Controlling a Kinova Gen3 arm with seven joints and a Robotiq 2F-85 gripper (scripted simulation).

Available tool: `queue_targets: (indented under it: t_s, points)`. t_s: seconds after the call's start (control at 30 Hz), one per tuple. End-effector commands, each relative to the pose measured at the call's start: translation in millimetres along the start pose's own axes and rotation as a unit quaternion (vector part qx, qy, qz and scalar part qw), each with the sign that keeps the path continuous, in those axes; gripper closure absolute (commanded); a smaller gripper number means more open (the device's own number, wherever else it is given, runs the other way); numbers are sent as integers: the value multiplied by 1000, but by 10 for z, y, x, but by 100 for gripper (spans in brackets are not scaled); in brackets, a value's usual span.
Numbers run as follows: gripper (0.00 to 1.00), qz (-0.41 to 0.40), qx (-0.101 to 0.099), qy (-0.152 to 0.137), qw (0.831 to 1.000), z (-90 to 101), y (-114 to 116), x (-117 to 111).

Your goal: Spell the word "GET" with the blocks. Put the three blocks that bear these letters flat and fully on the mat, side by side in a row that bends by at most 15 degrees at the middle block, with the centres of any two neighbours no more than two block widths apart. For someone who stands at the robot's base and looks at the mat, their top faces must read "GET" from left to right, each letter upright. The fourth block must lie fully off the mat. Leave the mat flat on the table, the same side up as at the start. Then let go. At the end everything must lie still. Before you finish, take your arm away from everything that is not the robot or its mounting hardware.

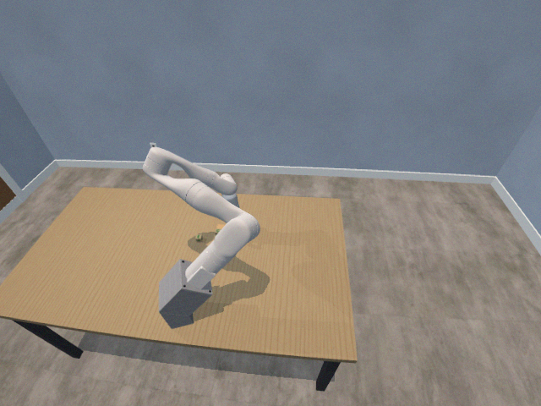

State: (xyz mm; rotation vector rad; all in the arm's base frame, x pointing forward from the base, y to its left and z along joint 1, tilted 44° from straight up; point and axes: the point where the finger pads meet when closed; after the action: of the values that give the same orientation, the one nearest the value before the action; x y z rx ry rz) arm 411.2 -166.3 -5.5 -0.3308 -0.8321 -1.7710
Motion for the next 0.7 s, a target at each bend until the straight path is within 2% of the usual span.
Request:
queue_targets:
  t_s: [0.0, 0.3, 0.6, 0.63, 0.67]
  points:
    - [54, 0, 6, 7, 1000, 190, 35, -59]
    - [54, 0, 6, 7, 1000, 602, 30, -53]
    - [54, 0, 6, 7, 1000, 675, 29, -52]
    - [0, 0, 6, 7, 1000, 675, 29, -52]
    - [0, 0, 6, 7, 1000, 675, 29, -52]
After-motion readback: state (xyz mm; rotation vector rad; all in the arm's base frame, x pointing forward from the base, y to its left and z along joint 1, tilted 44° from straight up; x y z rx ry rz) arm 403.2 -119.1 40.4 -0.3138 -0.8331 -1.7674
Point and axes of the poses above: the point where the finger pads meet when closed, its own z axis back along the fingers, its own y axis across the jaws, x = y × z, and after that the axes turned 12 degrees about -z, right-handed
